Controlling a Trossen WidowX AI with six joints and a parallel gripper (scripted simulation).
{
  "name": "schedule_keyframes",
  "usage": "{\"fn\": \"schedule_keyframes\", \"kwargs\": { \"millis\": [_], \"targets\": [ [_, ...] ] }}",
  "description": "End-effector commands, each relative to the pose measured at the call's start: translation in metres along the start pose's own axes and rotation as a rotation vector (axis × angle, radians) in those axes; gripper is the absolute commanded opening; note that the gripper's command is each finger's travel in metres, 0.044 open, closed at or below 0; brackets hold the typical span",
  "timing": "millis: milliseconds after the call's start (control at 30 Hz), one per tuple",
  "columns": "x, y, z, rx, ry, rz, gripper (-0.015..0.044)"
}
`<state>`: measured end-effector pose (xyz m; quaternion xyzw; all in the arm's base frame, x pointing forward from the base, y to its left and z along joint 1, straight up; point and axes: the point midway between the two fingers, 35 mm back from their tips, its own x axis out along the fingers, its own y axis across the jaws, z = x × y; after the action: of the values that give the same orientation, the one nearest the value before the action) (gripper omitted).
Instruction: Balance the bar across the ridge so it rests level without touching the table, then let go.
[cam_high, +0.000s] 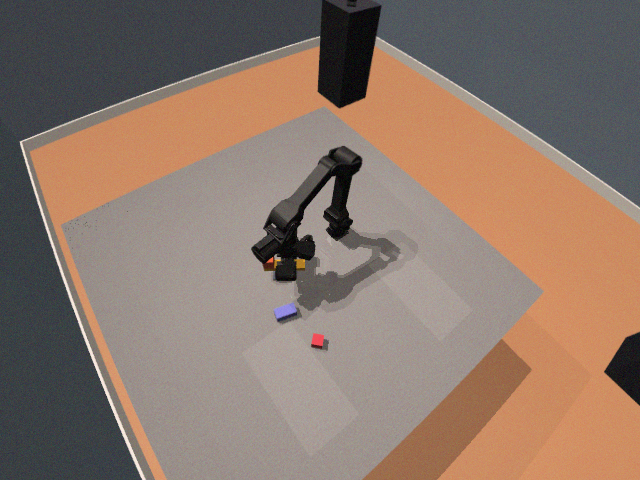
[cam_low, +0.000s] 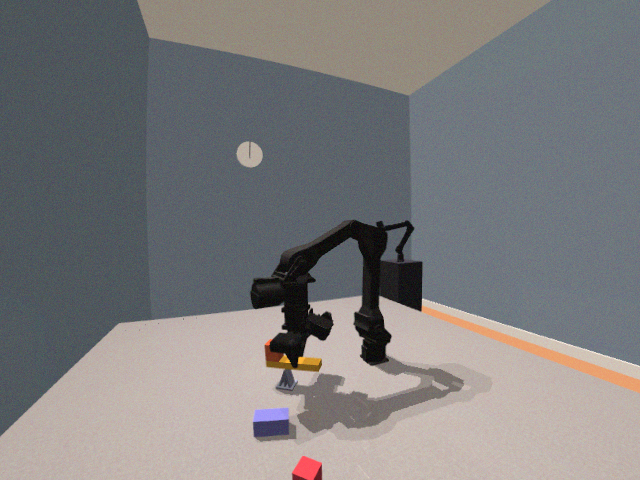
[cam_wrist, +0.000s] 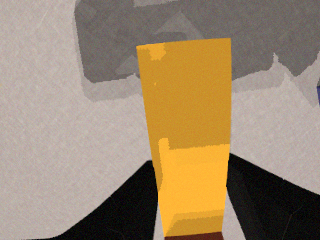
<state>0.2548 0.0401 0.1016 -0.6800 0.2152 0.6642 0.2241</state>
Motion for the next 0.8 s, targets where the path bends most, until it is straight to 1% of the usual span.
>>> {"fn": "schedule_keyframes", "kwargs": {
  "millis": [0, 767],
  "targets": [
    [0.0004, -0.0001, -0.0005, -0.006, 0.002, -0.001, 0.0],
    [0.0024, -0.0001, -0.0006, -0.006, 0.002, -0.001, 0.0]
  ]
}}
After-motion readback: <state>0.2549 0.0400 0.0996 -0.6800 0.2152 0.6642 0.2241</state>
